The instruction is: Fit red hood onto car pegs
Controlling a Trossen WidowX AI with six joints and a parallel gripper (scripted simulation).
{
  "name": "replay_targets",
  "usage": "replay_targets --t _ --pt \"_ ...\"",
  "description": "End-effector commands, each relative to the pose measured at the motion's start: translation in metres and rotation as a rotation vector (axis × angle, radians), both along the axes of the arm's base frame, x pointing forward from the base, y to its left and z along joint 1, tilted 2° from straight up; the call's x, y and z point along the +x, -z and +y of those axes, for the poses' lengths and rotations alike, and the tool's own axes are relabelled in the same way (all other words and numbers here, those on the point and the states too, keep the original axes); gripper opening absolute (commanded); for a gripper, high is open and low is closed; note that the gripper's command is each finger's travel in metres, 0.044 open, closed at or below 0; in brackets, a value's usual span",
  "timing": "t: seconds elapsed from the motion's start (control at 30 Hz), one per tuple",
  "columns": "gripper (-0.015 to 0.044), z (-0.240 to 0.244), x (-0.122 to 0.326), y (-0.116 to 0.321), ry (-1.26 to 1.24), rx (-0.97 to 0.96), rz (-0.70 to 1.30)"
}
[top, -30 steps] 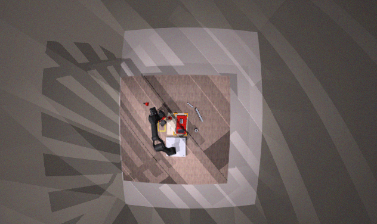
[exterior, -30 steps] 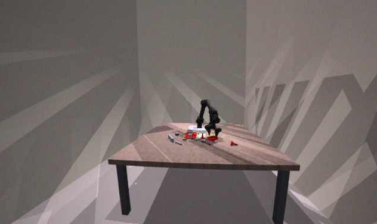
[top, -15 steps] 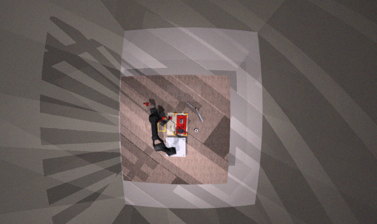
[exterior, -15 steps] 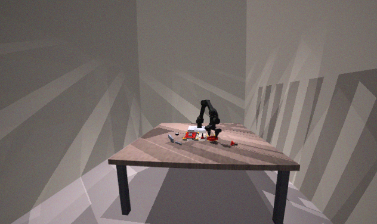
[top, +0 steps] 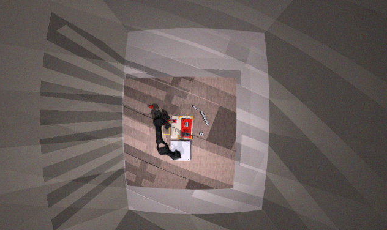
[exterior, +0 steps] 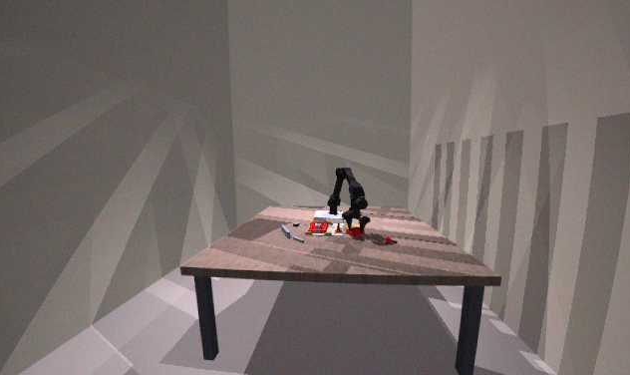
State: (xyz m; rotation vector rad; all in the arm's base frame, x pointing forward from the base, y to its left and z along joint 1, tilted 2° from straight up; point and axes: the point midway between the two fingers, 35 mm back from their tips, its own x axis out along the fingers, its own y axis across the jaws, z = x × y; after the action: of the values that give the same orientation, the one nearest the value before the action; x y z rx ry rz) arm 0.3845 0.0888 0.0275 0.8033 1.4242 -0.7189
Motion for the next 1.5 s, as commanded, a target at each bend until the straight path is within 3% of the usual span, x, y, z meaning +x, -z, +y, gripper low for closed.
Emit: replay_targets --t 0.0,0.1,0.4,0.77,1.47 --pt "0.0414 0.0 0.0 0.0 0.0 0.0 0.0" --pt "0.0335 0.0 0.0 0.0 0.0 0.0 0.0" --pt "0.0275 0.0 0.0 0.0 0.0 0.0 0.0" --pt "0.0 0.0 0.0 -0.013 0.0 0.0 0.0" --pt "0.0 -0.003 -0.002 -0.071 0.0 0.0 0.0"
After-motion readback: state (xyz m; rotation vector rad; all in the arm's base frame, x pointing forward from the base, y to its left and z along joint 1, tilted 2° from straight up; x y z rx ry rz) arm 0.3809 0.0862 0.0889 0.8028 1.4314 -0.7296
